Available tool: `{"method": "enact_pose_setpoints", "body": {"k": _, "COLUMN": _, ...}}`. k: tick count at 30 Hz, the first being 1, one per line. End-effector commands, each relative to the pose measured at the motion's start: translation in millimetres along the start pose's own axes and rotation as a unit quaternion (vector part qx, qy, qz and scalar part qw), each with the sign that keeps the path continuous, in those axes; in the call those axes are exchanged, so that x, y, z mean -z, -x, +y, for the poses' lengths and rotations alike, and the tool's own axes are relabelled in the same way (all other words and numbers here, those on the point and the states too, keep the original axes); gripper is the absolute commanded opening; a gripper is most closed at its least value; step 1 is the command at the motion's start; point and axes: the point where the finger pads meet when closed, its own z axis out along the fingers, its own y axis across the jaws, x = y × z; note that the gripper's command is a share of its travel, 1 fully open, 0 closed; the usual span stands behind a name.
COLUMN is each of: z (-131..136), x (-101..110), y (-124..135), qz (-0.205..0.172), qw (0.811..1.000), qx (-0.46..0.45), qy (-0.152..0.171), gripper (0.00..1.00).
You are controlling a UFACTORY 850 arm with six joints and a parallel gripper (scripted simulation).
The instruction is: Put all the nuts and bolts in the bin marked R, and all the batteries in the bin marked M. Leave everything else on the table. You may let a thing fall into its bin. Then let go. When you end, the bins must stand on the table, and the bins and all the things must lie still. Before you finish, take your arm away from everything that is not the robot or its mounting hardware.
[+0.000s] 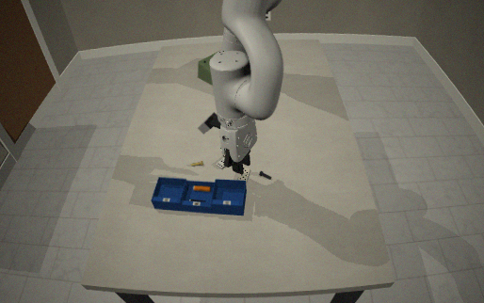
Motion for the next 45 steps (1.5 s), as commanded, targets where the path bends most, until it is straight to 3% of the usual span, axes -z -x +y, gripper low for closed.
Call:
{"method": "enact_pose_setpoints", "body": {"k": 1, "z": 24, "x": 2, "y": 21, "qz": 0.011, "qw": 1.000, "qx": -0.014, "qy": -0.002, "gripper": 0.29}}
{"method": "enact_pose_setpoints", "body": {"k": 6, "z": 57, "x": 2, "y": 47, "qz": 0.011, "qw": 1.000, "qx": -0.014, "qy": -0.001, "gripper": 0.29}}
{"method": "enact_pose_setpoints", "body": {"k": 10, "z": 63, "x": 2, "y": 53, "qz": 0.011, "qw": 1.000, "qx": -0.014, "qy": -0.001, "gripper": 0.29}}
{"method": "enact_pose_setpoints", "body": {"k": 42, "z": 54, "x": 3, "y": 45, "qz": 0.011, "qw": 1.000, "qx": -0.014, "qy": -0.001, "gripper": 0.29}}
{"method": "enact_pose_setpoints", "body": {"k": 45, "z": 54, "x": -9, "y": 44, "qz": 0.011, "qw": 1.000, "qx": -0.014, "qy": -0.001, "gripper": 0.29}}
